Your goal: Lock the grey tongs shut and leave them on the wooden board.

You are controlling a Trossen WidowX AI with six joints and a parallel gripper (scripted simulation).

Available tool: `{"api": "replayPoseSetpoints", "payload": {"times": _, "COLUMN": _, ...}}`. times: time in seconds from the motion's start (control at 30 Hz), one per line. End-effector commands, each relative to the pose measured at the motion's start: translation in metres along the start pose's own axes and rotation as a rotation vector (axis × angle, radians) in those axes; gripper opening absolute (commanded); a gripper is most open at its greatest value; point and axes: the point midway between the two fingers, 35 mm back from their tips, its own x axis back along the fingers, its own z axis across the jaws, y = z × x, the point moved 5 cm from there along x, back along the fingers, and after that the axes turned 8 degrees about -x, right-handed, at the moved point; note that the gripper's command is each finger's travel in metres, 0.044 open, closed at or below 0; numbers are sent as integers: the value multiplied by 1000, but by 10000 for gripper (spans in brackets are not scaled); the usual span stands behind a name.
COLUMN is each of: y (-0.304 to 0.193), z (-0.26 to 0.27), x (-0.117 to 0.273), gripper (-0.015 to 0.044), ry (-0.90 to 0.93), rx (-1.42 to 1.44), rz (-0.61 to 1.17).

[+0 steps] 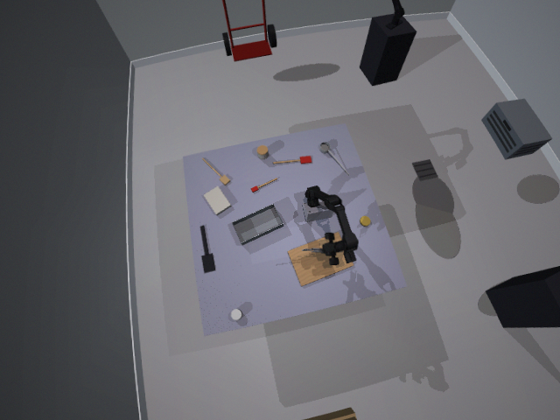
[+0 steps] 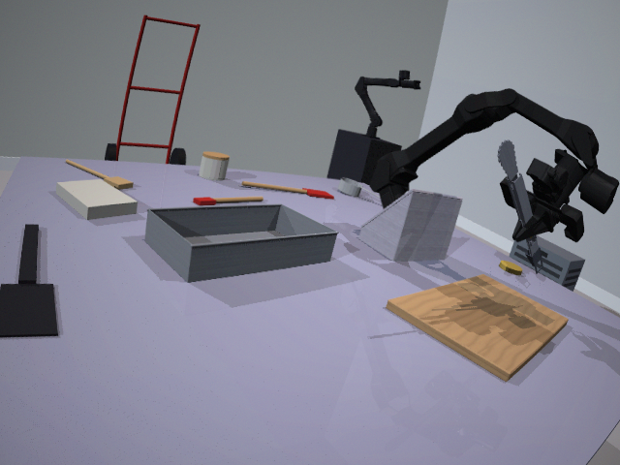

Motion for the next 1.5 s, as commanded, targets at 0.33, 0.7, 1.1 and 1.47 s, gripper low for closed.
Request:
{"api": "replayPoseSetpoints", "payload": {"times": 0.33, "y": -29, "z": -6, "x": 18, "gripper": -150, "ry": 176, "rx": 8, "rz": -437}}
{"api": "replayPoseSetpoints", "payload": {"times": 0.7, "y": -29, "z": -6, "x": 18, "gripper": -150, "ry": 176, "rx": 8, "rz": -437}}
{"api": "replayPoseSetpoints", "payload": {"times": 1.1, "y": -29, "z": -6, "x": 18, "gripper": -150, "ry": 176, "rx": 8, "rz": -437}}
{"api": "replayPoseSetpoints", "payload": {"times": 1.47, "y": -29, "z": -6, "x": 18, "gripper": -150, "ry": 176, "rx": 8, "rz": -437}}
